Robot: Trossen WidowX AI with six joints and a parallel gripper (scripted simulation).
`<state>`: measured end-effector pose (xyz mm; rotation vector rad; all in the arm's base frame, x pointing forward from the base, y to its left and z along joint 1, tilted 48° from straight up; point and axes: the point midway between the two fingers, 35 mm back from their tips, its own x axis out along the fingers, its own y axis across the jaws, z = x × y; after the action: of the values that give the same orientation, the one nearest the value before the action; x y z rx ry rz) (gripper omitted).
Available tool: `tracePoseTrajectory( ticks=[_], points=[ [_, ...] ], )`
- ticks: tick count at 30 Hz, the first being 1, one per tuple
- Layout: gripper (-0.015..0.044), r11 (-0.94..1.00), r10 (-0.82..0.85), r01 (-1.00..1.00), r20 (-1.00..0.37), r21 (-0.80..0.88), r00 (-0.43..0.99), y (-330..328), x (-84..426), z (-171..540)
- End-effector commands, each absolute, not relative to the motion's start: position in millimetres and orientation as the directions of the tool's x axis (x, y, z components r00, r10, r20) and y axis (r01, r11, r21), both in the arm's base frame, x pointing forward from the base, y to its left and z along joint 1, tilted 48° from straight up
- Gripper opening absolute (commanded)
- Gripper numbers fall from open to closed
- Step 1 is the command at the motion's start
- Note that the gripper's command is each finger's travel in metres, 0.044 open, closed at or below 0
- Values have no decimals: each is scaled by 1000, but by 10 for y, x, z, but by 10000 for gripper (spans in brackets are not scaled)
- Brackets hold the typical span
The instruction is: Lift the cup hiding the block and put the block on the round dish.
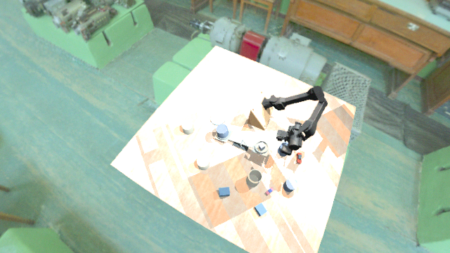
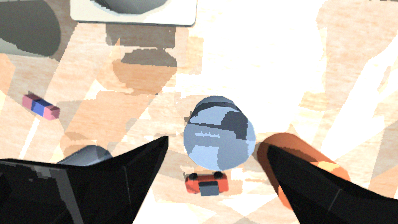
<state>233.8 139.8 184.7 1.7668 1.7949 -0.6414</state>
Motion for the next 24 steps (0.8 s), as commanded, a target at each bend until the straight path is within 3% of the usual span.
tracePoseTrajectory(
  ticks=[1,5,24],
  points=[
    [361,7,736,999,-676,40,22,1308,2344,1860],
    [260,-15,716,997,-695,78,65,1148,2389,1843],
    [260,393,699,802,-713,449,56,901,2610,1706]
  ],
)
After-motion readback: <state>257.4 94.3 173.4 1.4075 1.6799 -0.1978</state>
